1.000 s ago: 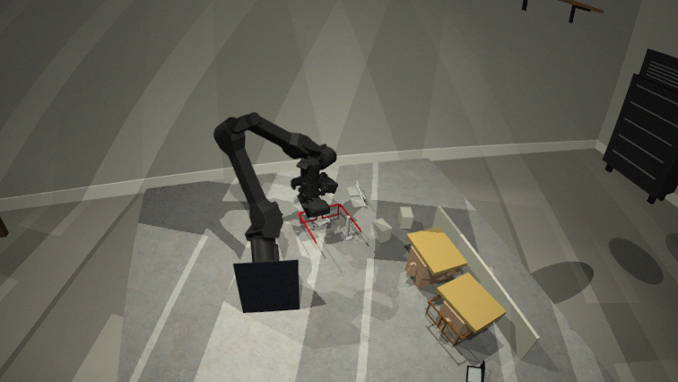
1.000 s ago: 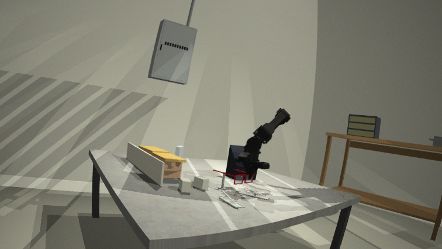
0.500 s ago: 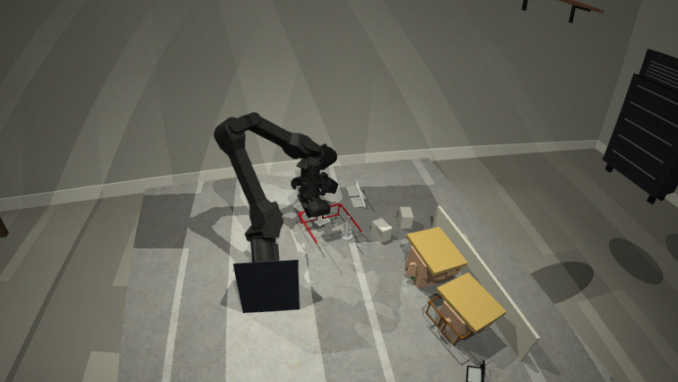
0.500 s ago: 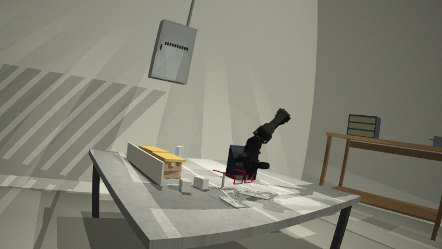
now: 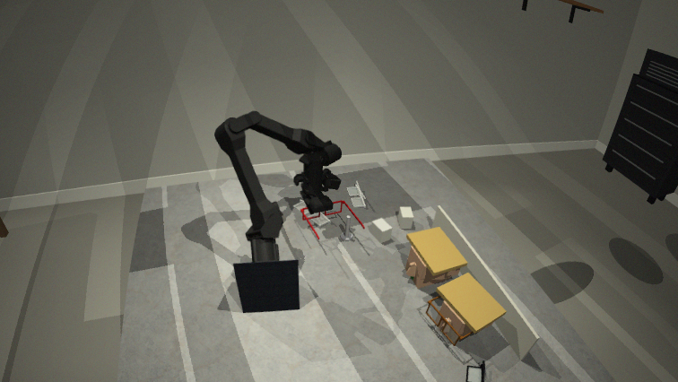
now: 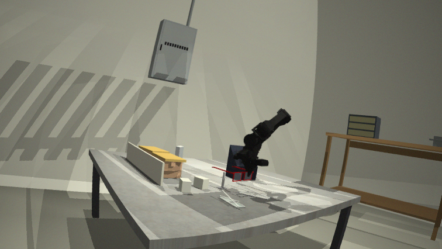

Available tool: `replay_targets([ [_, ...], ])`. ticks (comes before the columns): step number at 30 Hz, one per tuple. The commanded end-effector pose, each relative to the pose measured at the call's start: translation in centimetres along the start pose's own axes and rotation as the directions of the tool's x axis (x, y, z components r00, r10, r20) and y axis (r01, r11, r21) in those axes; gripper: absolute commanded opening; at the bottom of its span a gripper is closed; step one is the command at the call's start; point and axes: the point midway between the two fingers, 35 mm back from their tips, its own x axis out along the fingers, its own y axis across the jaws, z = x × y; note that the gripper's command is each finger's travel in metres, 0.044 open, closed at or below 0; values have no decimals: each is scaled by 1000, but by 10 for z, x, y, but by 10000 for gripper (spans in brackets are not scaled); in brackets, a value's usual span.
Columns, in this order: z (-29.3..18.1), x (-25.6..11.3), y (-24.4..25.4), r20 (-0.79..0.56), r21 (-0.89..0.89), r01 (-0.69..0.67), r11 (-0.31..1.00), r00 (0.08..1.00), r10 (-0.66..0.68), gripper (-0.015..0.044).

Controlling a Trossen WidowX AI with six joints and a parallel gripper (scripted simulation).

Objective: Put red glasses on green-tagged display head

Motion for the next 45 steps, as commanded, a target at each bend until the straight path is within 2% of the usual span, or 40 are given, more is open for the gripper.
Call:
replay_targets([
  [1, 3, -19, 1, 3, -7, -3, 1000, 1000, 3, 0],
  [7, 3, -44, 2, 4, -6, -6, 1000, 1000, 6, 0],
  [13, 7, -44, -3, 4, 23, -1, 1000, 1000, 1, 0],
  [24, 38, -38, -59, -5, 335, 35, 942, 999, -35, 0],
  [34, 55, -39, -118, -11, 607, 37, 794, 999, -38, 0],
  [45, 59, -43, -184, -1, 839, 6, 545, 1000, -9, 0],
])
